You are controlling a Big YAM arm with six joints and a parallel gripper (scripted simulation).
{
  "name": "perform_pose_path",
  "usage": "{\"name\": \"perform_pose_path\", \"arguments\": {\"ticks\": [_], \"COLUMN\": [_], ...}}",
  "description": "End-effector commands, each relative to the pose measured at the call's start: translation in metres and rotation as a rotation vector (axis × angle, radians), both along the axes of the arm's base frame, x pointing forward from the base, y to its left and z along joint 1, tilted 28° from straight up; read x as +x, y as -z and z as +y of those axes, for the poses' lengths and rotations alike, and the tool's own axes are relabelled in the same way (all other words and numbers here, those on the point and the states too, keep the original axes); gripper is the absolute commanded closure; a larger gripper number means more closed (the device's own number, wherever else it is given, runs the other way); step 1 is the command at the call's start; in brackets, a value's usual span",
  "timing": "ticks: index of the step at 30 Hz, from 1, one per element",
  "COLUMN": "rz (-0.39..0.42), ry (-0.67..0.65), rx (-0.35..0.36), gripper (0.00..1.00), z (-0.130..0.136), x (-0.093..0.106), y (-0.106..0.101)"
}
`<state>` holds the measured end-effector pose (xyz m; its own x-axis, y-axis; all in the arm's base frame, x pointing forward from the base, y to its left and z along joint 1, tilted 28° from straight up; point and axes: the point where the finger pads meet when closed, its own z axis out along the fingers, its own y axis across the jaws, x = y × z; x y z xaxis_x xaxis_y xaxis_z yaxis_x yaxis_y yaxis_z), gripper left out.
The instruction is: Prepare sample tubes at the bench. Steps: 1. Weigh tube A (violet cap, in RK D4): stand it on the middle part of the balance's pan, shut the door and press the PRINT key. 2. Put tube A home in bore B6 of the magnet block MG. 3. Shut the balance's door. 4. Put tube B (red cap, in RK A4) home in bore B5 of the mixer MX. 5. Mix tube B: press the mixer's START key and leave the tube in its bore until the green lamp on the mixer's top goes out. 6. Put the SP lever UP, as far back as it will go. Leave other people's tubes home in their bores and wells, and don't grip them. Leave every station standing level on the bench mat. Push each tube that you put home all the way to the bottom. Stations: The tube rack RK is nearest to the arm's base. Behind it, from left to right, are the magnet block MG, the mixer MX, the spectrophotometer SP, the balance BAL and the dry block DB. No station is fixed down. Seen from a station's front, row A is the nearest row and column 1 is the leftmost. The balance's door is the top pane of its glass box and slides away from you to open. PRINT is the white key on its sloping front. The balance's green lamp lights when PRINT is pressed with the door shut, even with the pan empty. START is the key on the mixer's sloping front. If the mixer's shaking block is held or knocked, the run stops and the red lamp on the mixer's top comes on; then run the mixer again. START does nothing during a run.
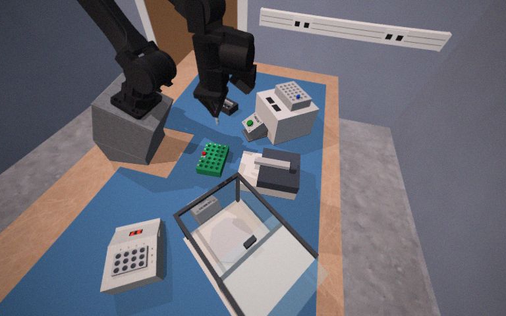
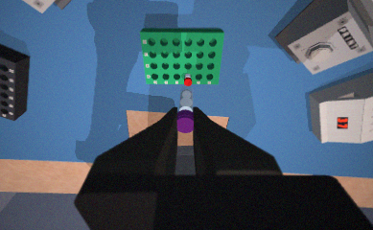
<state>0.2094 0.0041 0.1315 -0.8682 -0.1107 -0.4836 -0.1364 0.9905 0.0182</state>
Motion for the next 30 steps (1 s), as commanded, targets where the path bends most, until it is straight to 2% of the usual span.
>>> {"name": "perform_pose_path", "arguments": {"ticks": [1, 24, 30], "rz": [-0.05, -0.052, -0.035], "ry": [-0.006, -0.006, -0.006], "rx": [-0.01, -0.012, -0.01], "gripper": [0.91, 0.91, 0.91], "z": [-0.003, -0.006, -0.007], "x": [0.006, -0.013, -0.012], "y": [-0.033, -0.065, -0.064]}}
